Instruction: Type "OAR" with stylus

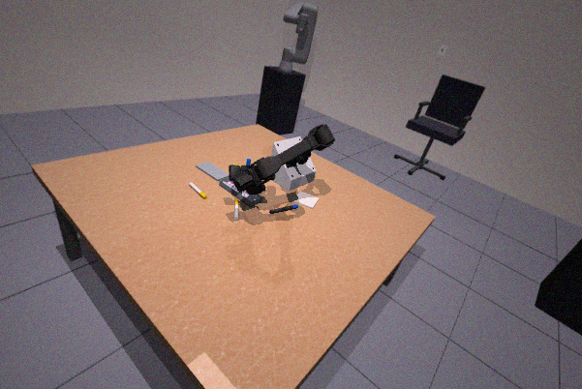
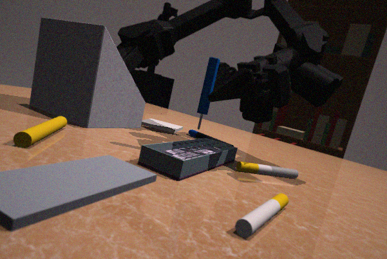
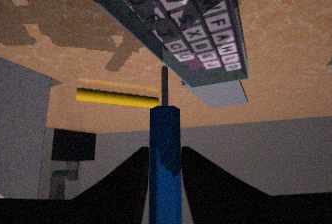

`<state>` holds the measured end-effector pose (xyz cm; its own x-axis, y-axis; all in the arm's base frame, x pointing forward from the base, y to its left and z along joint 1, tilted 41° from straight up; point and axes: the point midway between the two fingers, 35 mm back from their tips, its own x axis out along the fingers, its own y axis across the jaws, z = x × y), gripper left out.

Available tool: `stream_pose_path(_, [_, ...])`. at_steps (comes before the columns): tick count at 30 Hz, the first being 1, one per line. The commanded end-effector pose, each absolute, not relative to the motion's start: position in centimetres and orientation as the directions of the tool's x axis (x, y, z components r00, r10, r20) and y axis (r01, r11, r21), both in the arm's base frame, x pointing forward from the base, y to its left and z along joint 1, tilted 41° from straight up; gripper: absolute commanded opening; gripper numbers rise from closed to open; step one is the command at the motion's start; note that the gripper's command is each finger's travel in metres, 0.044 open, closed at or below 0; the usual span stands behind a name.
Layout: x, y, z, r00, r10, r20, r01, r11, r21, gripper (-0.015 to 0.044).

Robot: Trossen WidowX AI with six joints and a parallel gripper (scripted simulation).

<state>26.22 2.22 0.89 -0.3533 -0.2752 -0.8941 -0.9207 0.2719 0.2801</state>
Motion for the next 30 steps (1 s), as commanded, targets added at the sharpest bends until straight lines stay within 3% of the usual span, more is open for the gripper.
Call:
stream_pose_path(1, [25.5,2.4,1.0,-0.363,-0.273,-0.891,-0.916,0.277,0.289,0.0000])
stream_pose_path(17, [25.4,3.7,-0.5,-0.364,-0.273,-0.890,-0.916,0.277,0.290,0.0000])
stream_pose_path(20, [25.3,3.8,-0.7,-0.364,-0.273,-0.891,-0.916,0.276,0.290,0.0079])
stream_pose_path(30, [25.3,4.0,-0.9,-0.364,-0.273,-0.891,-0.916,0.276,0.290,0.0081])
